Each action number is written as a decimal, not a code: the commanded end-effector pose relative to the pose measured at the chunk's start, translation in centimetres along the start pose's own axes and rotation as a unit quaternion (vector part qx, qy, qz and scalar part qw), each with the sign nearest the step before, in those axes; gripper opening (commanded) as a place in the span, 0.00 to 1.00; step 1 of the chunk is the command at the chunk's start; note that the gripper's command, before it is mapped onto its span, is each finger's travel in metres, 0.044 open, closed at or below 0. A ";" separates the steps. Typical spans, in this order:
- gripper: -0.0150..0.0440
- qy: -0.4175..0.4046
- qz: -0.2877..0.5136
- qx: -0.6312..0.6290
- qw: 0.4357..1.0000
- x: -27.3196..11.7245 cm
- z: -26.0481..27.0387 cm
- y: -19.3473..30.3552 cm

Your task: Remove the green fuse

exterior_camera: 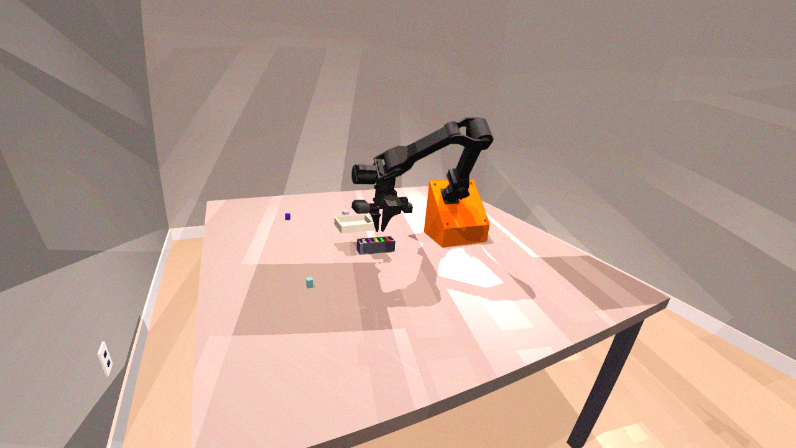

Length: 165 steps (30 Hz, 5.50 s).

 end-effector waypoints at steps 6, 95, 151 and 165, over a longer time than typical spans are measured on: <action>0.38 -0.031 -0.007 0.031 0.999 0.8 2.7 2.7; 0.25 -0.031 -0.006 0.029 0.999 4.0 2.8 2.7; 0.25 -0.031 -0.007 0.030 0.999 1.2 2.6 2.8; 0.25 -0.031 -0.007 0.031 0.999 -0.3 2.5 2.8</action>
Point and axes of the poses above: the point midway between the two fingers, 35 mm back from their tips, its own x axis out along the fingers, its own z axis across the jaws, y = z × x, the point moved 5 cm from there along -x, back along the fingers, and after that the axes turned 12 degrees about -x, right-handed, at the moved point
